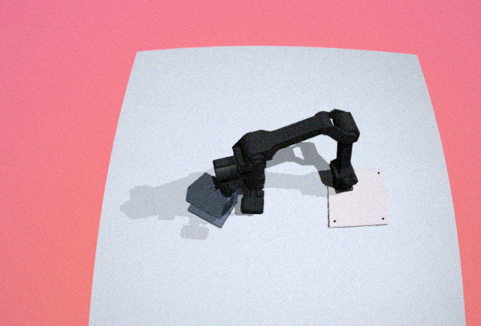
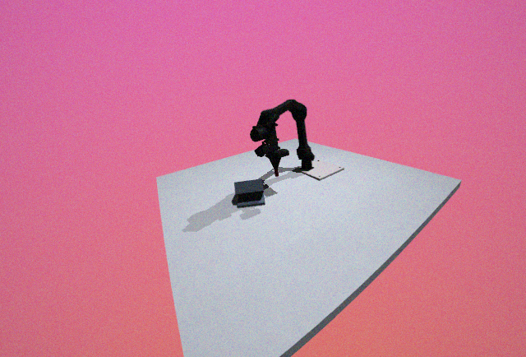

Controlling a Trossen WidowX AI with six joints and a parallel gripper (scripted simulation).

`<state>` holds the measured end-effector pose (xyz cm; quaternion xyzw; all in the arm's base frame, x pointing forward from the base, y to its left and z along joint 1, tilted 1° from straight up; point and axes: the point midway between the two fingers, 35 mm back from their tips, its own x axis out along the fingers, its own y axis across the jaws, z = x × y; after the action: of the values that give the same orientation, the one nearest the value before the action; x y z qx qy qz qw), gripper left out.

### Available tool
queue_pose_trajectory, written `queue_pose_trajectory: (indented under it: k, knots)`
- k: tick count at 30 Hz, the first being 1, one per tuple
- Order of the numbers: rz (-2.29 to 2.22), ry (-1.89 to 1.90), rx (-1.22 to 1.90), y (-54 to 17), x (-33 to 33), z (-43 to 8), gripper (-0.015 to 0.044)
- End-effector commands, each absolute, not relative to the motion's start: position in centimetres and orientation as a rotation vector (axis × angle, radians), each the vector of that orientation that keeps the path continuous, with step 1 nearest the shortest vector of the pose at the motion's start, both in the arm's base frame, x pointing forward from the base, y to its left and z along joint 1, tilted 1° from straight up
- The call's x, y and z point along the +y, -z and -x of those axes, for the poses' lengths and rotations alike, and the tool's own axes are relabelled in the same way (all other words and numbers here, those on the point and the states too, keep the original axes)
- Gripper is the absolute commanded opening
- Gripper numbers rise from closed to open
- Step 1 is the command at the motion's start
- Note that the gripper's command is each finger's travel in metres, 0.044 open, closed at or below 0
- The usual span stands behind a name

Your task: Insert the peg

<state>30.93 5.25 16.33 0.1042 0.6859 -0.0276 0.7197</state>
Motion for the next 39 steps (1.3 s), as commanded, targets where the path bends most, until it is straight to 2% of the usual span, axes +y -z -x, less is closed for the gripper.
queue_pose_trajectory:
  k: [1,39]
  knots:
    - [-0.292,0.093,1.508,-16.6,5.0,-31.3,0.0]
    - [-0.769,0.382,1.441,-18.0,2.5,-33.4,0.0]
